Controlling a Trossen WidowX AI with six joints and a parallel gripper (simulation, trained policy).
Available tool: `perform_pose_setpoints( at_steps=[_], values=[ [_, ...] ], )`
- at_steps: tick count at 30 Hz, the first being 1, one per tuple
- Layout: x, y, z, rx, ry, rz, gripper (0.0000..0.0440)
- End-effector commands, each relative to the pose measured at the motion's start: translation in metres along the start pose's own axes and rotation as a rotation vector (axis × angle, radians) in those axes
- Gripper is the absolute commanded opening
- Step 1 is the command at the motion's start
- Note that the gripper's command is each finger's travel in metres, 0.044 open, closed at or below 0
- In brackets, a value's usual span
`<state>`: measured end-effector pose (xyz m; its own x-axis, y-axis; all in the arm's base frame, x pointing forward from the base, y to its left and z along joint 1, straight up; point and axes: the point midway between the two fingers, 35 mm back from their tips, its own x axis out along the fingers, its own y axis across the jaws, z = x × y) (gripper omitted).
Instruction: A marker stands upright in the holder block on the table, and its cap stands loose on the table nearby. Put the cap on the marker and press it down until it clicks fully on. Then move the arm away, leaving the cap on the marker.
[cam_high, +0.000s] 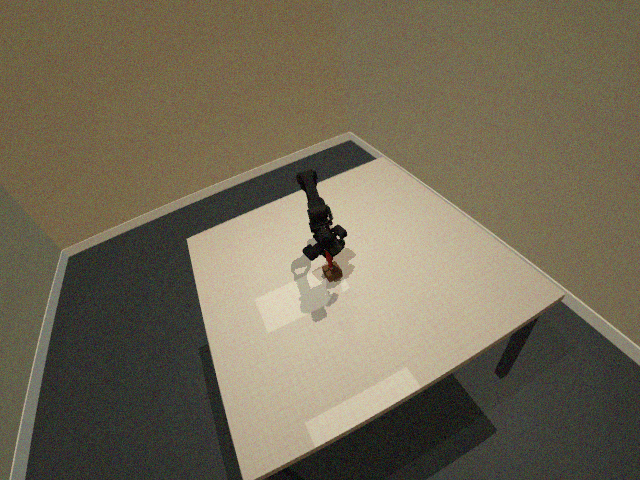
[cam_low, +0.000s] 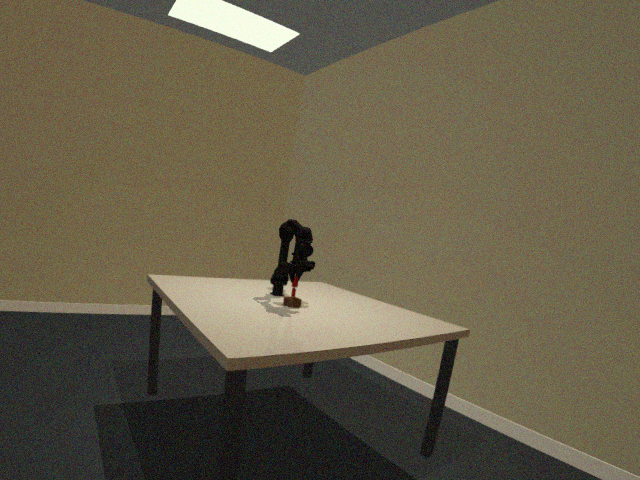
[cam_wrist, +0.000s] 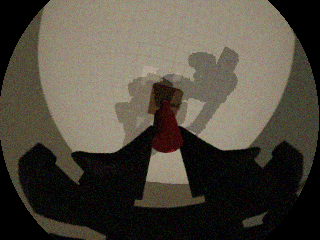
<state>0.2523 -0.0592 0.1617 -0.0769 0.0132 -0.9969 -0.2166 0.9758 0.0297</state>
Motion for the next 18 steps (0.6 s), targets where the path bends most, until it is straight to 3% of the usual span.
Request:
perform_pose_setpoints(
  at_steps=[1,18],
  values=[
    [0.009,0.000,0.000,-0.005,0.019,0.017,0.0009],
    [0.054,0.001,0.000,-0.058,0.059,0.070,0.0001]
  ],
)
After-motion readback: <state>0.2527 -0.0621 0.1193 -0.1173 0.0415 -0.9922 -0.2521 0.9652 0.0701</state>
